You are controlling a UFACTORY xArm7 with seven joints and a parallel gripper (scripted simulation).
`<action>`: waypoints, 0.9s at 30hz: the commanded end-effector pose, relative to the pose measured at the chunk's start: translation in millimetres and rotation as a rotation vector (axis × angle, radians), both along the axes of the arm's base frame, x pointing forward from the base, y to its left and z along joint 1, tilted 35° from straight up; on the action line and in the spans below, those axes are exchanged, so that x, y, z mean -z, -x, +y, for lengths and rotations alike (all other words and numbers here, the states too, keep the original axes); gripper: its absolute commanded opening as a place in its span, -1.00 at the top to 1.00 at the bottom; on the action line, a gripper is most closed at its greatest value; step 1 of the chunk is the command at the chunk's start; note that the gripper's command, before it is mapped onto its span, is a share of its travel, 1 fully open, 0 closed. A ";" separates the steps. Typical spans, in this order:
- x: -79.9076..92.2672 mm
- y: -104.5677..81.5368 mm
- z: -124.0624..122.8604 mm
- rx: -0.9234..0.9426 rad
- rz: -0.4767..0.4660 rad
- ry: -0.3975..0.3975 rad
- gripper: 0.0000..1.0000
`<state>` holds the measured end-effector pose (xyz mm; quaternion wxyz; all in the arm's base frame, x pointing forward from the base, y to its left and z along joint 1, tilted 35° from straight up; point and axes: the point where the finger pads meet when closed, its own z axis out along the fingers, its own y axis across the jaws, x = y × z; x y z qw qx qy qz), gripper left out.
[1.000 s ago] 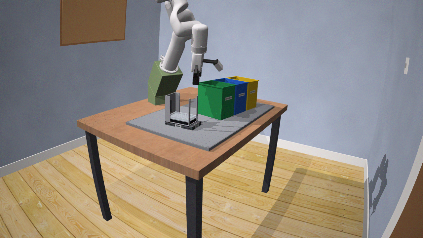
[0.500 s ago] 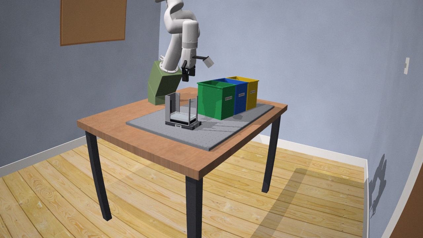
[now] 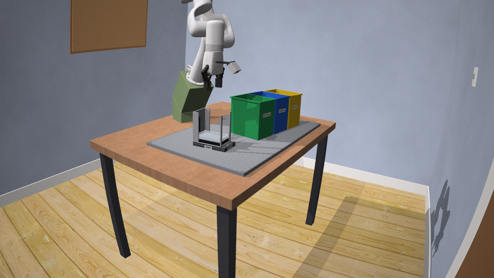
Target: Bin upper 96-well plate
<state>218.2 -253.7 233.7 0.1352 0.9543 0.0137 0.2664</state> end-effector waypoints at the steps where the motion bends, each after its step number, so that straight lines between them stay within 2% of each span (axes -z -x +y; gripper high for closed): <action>1: -1.5 0.7 -1.3 0.006 -0.005 0.004 -1.00; 13: 4.0 -2.6 -2.9 0.006 -0.005 0.004 -1.00; 27: 23.2 -14.7 -8.8 0.006 -0.005 0.004 -1.00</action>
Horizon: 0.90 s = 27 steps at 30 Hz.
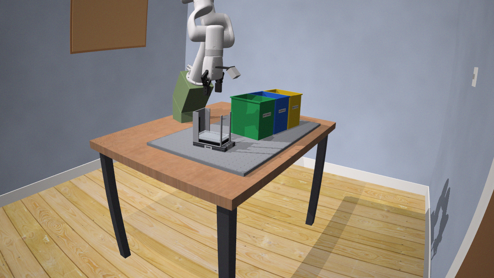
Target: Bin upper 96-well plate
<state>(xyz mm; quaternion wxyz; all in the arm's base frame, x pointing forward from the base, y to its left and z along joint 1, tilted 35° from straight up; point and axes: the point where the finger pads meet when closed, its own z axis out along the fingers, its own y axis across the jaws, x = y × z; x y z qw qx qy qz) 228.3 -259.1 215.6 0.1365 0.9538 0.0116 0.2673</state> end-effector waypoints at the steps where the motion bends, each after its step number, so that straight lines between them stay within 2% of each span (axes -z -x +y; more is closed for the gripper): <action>1: 6.5 -5.4 -3.8 0.001 -0.002 0.002 -1.00; 27: 36.7 -24.3 -13.1 0.001 -0.002 0.002 -1.00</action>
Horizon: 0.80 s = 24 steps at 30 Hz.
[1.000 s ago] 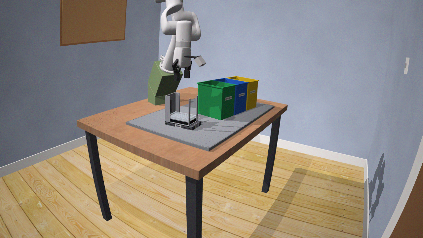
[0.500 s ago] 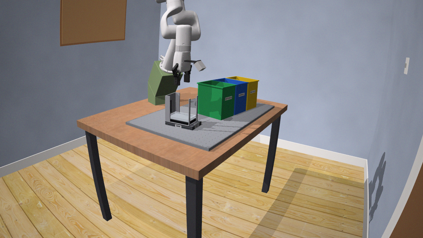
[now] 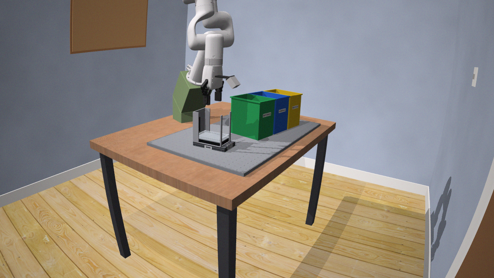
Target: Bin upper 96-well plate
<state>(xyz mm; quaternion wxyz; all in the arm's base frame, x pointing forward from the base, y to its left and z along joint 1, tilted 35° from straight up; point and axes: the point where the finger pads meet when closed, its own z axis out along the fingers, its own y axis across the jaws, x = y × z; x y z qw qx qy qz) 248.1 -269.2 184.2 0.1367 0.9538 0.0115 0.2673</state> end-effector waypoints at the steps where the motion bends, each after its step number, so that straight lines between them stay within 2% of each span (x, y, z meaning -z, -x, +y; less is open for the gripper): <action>1: 6.7 -5.4 -3.5 0.001 -0.002 0.002 -1.00; 24: 35.5 -23.4 -12.3 0.001 -0.002 0.001 -1.00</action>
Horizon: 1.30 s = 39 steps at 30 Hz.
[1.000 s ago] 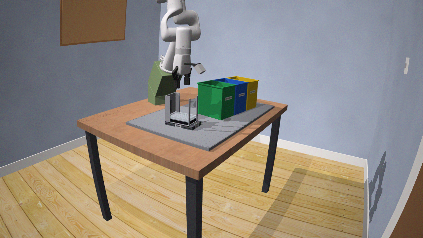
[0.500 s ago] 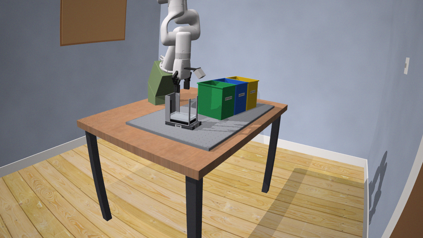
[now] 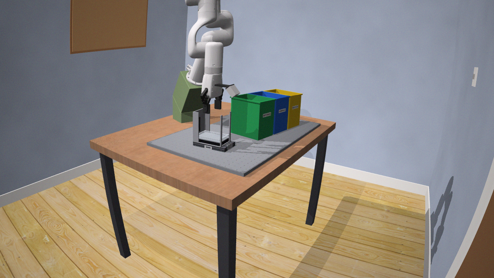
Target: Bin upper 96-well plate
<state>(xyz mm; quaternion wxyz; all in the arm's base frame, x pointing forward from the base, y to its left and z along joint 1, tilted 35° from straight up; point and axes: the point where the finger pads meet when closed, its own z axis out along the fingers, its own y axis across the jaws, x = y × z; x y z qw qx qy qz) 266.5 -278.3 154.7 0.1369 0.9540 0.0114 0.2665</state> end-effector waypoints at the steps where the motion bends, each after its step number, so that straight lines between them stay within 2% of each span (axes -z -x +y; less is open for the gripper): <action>1: 7.3 -5.9 -3.5 0.000 -0.004 0.001 -1.00; 39: 51.4 -33.1 -16.9 0.000 -0.003 0.000 -1.00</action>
